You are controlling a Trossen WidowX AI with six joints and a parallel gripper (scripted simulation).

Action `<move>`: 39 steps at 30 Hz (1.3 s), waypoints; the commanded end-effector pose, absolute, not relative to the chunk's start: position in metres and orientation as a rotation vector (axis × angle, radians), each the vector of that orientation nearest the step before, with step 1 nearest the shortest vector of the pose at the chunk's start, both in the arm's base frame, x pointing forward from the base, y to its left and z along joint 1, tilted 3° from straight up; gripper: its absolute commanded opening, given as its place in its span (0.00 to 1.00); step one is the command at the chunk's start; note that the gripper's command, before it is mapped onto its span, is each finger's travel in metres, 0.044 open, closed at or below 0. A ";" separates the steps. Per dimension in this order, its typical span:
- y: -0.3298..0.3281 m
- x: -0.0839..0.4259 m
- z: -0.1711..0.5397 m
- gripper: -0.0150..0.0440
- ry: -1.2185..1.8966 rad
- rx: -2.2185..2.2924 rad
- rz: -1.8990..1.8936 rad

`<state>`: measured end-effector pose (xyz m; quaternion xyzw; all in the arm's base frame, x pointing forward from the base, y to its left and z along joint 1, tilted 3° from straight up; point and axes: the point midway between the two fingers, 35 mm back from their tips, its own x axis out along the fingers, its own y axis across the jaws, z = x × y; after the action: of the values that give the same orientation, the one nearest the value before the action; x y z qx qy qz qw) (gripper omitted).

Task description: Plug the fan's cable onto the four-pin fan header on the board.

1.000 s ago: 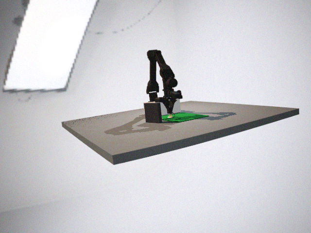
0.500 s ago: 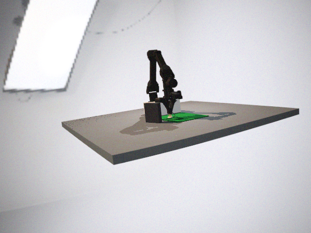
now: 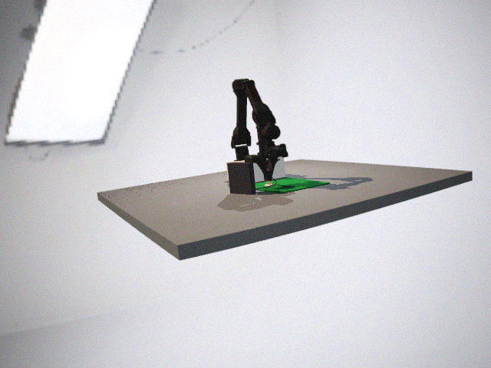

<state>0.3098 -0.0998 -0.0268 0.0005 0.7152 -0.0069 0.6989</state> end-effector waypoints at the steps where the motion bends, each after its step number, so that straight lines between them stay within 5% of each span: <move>1: -0.101 0.309 -0.028 0.25 1.595 -0.003 -0.020; 39: -0.101 0.309 -0.044 0.25 1.595 -0.002 -0.021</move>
<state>0.3096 -0.1002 -0.0397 0.0000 0.7149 -0.0079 0.6992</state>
